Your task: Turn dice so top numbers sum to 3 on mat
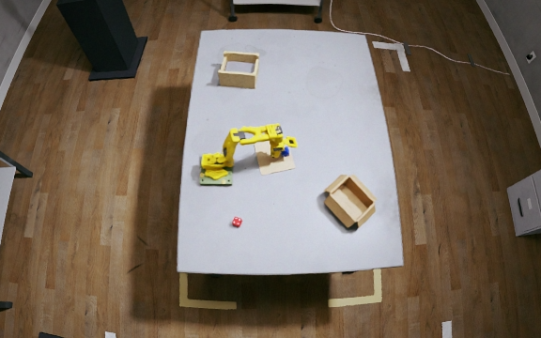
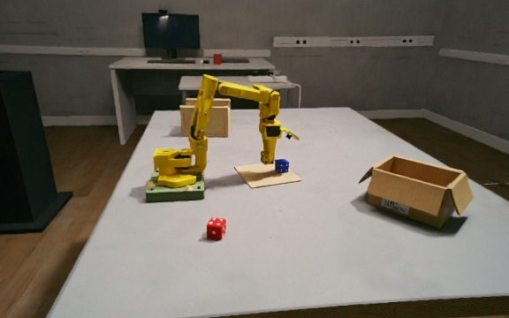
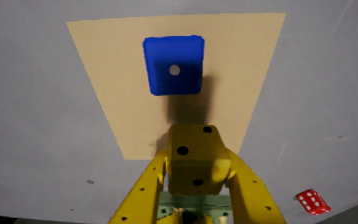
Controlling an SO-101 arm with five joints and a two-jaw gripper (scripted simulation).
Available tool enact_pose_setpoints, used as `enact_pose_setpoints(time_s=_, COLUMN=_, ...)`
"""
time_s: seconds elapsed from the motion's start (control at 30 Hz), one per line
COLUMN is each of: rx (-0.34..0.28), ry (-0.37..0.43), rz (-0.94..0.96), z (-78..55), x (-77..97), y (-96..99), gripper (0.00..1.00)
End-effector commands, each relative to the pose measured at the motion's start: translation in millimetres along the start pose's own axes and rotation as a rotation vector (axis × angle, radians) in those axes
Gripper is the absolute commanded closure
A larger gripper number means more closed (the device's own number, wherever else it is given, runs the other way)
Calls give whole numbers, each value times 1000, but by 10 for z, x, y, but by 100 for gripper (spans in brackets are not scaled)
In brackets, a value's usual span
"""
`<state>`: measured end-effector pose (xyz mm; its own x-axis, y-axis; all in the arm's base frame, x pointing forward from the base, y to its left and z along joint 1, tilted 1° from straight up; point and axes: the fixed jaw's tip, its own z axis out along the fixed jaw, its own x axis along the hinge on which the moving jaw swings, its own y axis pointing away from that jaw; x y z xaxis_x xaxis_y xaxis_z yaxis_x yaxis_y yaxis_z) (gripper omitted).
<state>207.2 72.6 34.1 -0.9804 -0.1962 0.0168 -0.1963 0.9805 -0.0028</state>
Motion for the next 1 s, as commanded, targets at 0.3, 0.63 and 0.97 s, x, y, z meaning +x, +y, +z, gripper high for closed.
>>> enact_pose_setpoints(time_s=0.3, rx=-6, ry=-41, rz=-36, z=-53, x=20, y=95, gripper=100)
enact_pose_setpoints(time_s=0.63, rx=-6, ry=-41, rz=-36, z=-53, x=20, y=95, gripper=100)
enact_pose_setpoints(time_s=0.97, rx=-6, ry=-41, rz=-36, z=-34, x=19, y=95, gripper=100)
